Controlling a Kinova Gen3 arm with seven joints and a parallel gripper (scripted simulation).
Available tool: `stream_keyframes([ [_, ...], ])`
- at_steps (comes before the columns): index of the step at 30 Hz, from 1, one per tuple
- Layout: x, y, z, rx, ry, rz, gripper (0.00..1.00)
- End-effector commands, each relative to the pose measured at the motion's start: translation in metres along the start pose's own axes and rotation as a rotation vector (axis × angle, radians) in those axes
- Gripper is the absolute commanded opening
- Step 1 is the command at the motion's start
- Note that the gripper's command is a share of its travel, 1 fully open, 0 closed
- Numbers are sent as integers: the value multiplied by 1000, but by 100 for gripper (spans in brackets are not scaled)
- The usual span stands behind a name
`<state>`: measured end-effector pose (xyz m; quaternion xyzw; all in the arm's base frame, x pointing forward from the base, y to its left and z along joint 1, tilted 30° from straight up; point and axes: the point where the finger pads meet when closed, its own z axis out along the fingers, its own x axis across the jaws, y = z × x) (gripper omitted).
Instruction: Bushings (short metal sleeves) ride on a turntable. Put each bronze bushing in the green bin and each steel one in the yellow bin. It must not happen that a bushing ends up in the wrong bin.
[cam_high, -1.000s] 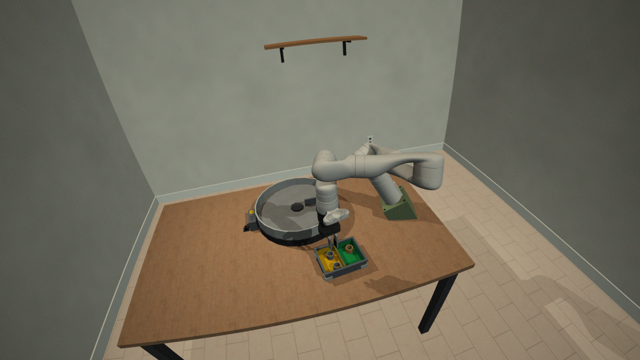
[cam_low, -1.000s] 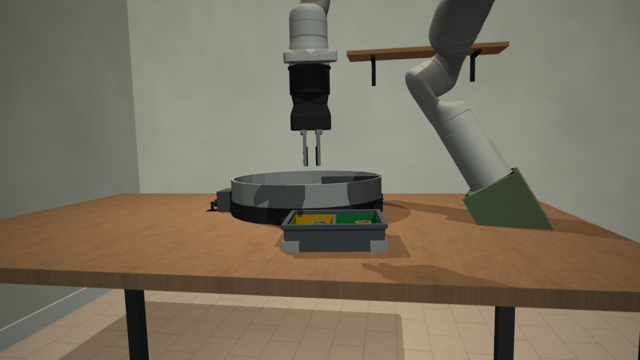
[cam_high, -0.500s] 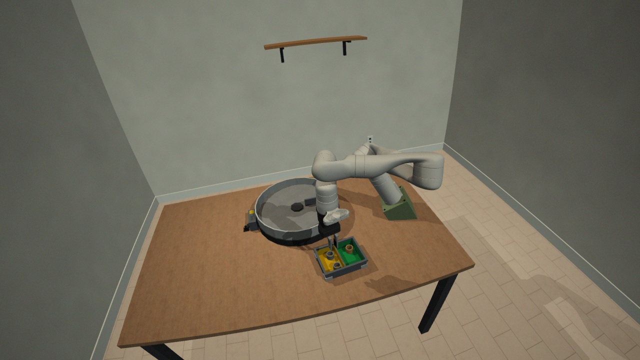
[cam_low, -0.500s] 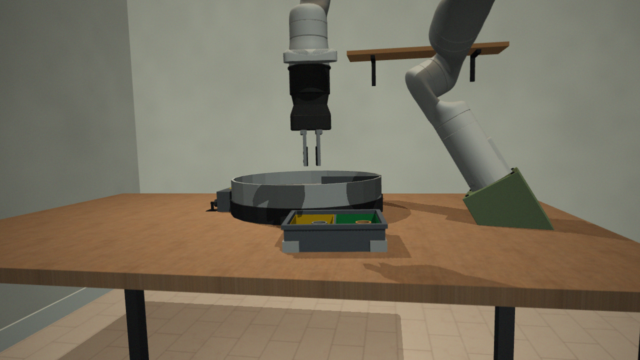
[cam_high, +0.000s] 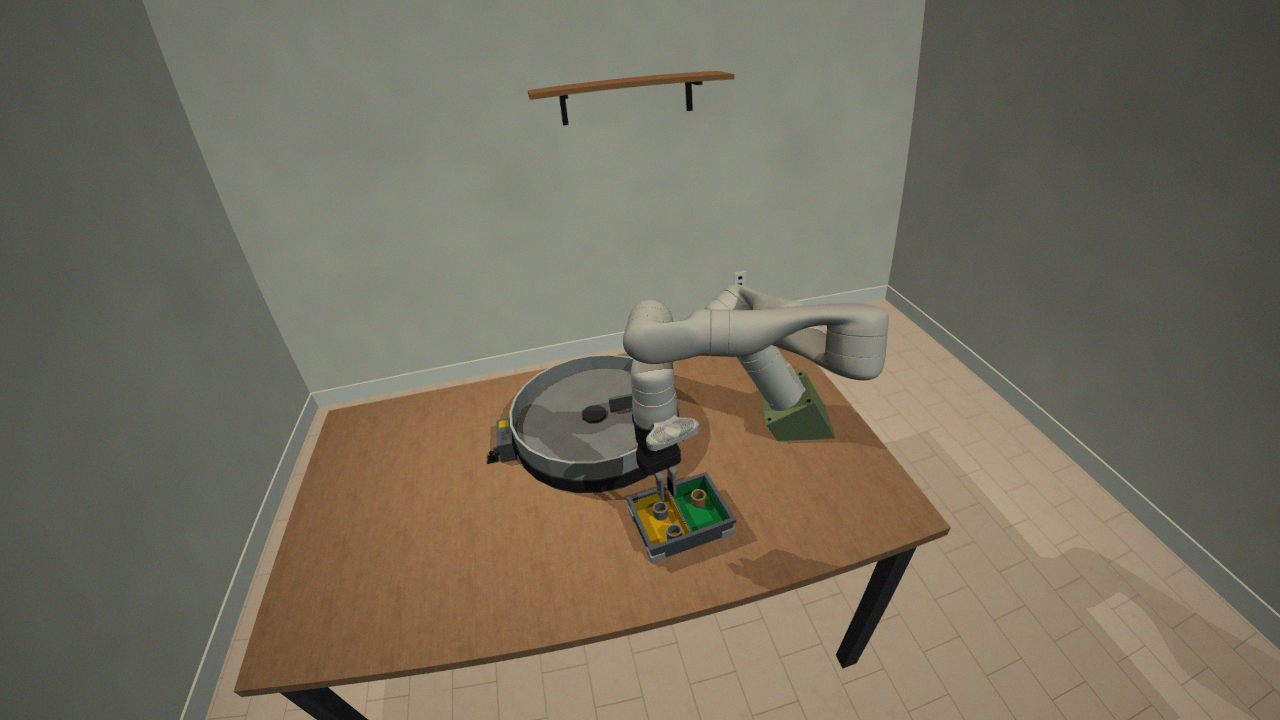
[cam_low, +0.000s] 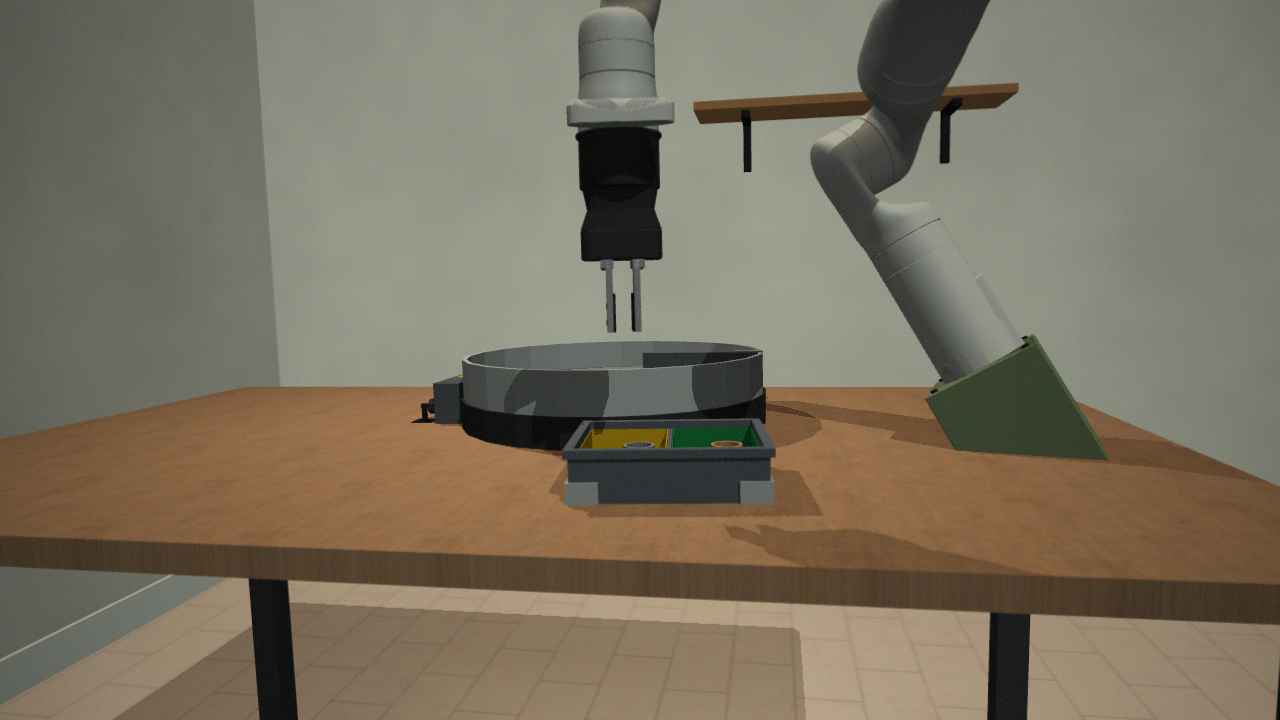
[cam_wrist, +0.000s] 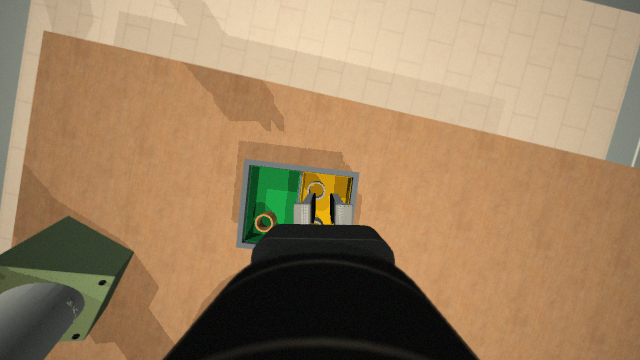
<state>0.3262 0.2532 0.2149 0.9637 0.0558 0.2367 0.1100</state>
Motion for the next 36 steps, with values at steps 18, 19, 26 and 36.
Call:
stream_keyframes([
  [18,-30,79,5,1,1,-10,40],
  [19,-30,79,5,1,1,-10,40],
  [26,-45,118,8,1,1,-15,40],
  [36,-64,168,11,1,1,-21,40],
])
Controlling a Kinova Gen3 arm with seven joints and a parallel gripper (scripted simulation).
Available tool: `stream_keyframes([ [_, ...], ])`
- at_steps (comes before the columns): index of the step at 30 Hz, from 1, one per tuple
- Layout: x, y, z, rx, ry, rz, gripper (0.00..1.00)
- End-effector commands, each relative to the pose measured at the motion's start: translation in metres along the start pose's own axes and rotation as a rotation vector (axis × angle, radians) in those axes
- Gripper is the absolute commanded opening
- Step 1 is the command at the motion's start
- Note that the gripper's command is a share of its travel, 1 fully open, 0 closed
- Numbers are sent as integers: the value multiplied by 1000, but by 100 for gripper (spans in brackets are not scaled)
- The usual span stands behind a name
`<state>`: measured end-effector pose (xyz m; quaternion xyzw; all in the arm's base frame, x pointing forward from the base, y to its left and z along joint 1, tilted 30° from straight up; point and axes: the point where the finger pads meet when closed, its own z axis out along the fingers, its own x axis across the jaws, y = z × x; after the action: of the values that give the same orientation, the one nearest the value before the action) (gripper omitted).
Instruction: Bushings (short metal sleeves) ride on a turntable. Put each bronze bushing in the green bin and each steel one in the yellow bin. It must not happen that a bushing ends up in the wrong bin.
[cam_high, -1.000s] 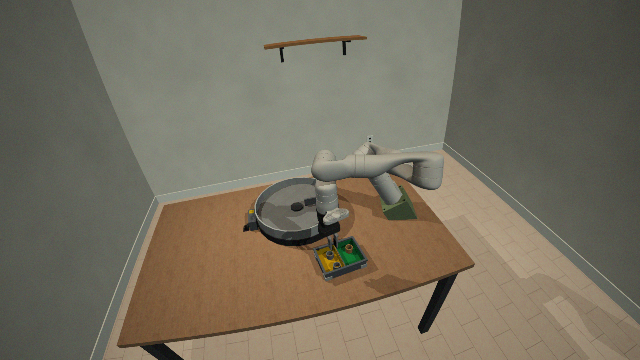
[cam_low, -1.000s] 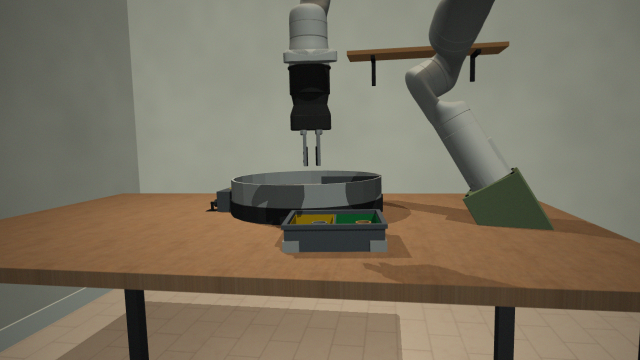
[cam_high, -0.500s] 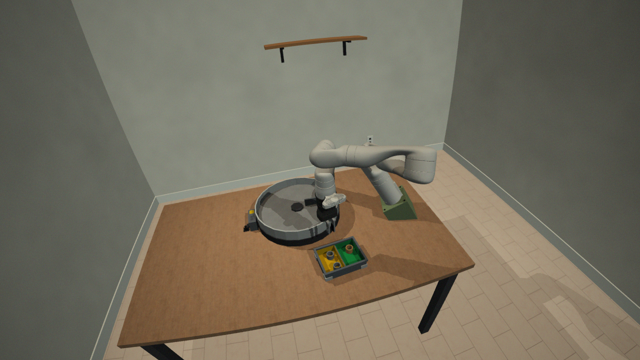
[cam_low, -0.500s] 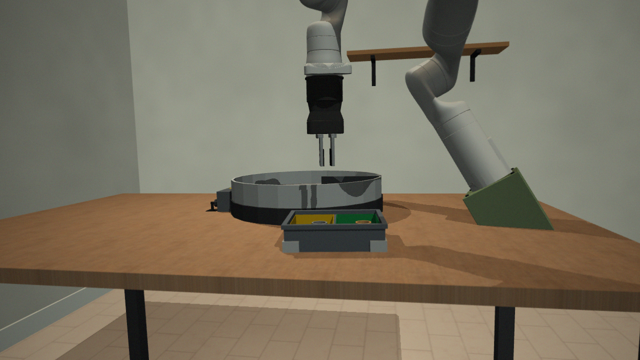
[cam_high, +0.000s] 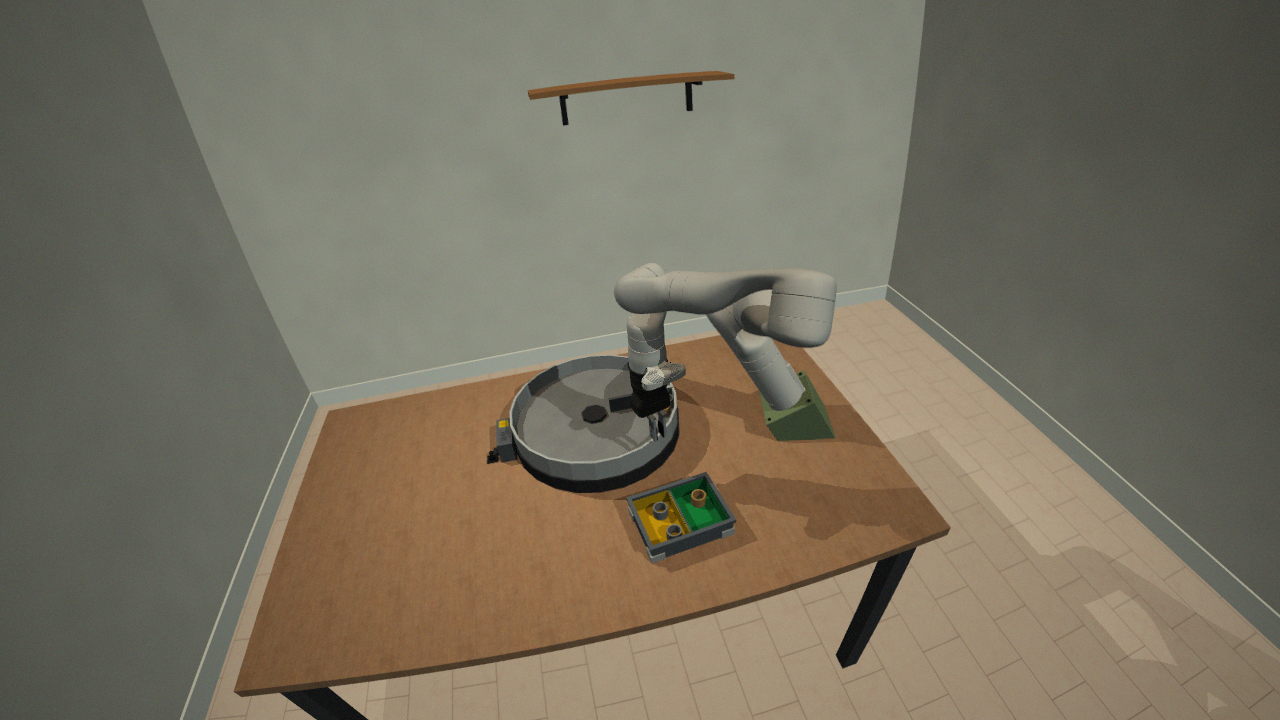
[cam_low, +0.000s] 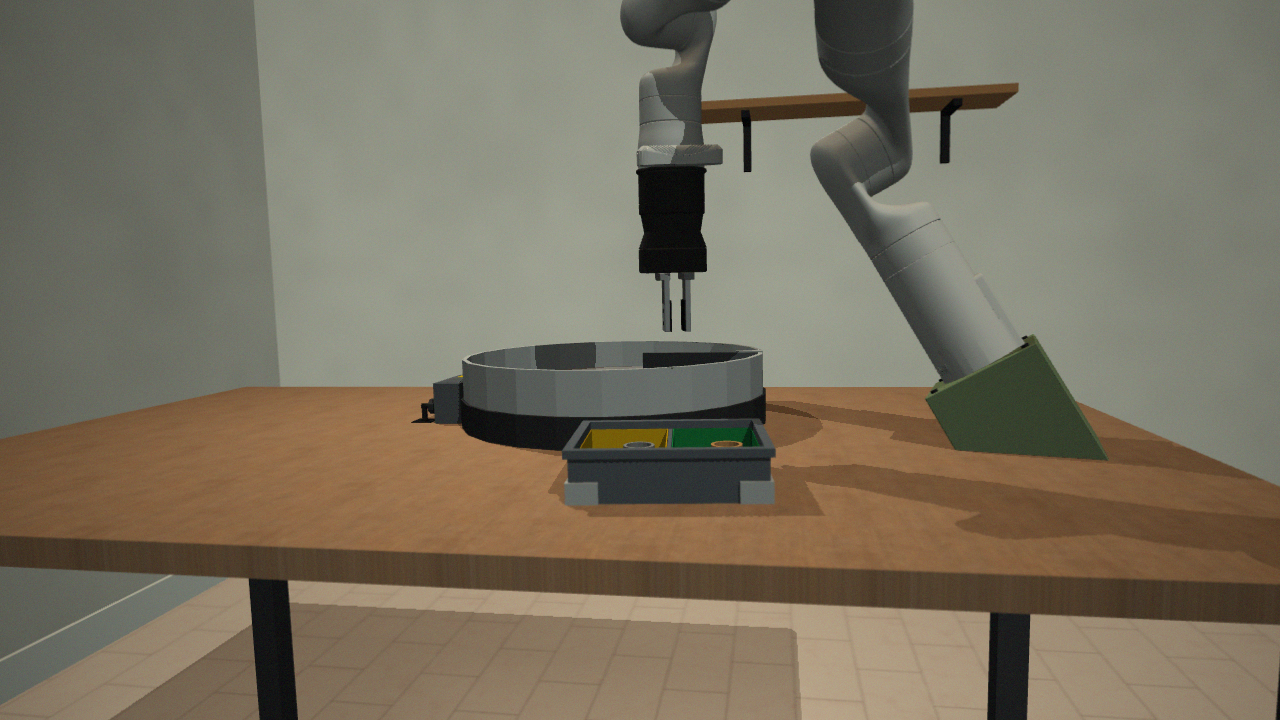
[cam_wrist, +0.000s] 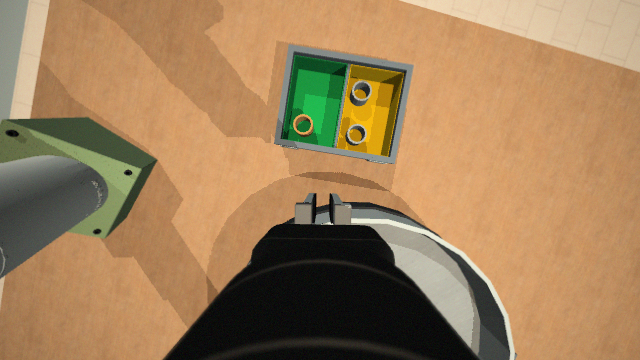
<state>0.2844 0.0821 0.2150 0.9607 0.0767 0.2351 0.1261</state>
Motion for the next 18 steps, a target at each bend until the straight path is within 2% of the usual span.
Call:
stream_keyframes([
  [1,-5,14,0,23,0,26,40],
  [3,-13,33,2,23,0,24,40],
  [6,-13,33,2,23,0,24,40],
  [11,-34,81,7,23,0,17,40],
  [14,-34,81,7,23,0,17,40],
  [18,-43,101,8,23,0,15,40],
])
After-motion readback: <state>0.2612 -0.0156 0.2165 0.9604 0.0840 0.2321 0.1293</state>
